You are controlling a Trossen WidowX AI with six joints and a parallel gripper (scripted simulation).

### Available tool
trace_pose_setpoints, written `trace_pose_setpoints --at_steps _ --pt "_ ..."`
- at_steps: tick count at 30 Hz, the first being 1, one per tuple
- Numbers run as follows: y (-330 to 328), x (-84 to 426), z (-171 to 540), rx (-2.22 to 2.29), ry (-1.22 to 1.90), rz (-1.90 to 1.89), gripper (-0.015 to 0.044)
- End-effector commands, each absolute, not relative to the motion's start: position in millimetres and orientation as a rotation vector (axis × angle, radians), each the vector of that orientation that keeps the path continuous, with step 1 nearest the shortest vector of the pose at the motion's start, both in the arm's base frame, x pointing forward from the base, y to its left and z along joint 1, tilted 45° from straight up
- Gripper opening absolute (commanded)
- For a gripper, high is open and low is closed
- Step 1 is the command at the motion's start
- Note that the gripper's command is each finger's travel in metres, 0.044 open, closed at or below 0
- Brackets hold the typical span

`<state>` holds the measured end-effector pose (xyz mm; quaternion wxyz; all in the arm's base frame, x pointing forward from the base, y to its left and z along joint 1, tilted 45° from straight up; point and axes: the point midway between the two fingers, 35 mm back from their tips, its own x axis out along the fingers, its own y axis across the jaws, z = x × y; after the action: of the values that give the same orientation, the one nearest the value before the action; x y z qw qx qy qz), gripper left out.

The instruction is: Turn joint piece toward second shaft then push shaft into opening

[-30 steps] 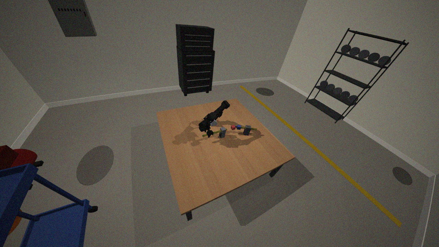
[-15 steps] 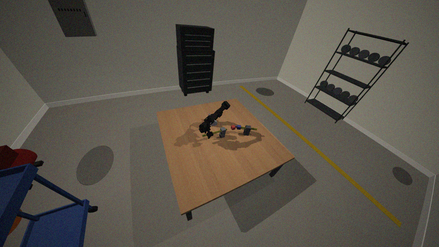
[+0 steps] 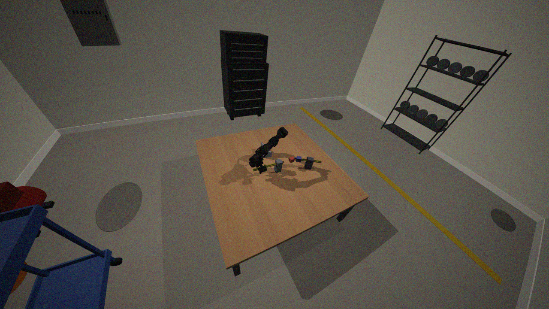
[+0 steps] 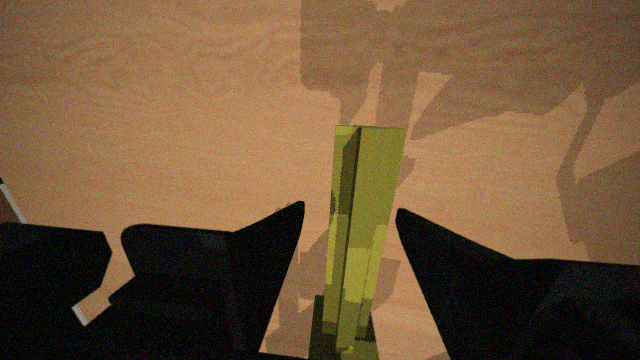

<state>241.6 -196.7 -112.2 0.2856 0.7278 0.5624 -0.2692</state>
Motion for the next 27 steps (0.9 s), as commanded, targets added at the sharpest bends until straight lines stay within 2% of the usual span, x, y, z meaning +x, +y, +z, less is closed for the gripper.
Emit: trace_pose_setpoints --at_steps 1,5,16,21,27 --pt "-196.7 242.5 -112.3 1.952 1.498 -0.718 0.0204" --pt "-196.7 242.5 -112.3 1.952 1.498 -0.718 0.0102" --pt "-196.7 242.5 -112.3 1.952 1.498 -0.718 0.0102" --pt "-196.7 242.5 -112.3 1.952 1.498 -0.718 0.0069" --pt "-196.6 242.5 -112.2 1.949 1.5 -0.717 0.0067"
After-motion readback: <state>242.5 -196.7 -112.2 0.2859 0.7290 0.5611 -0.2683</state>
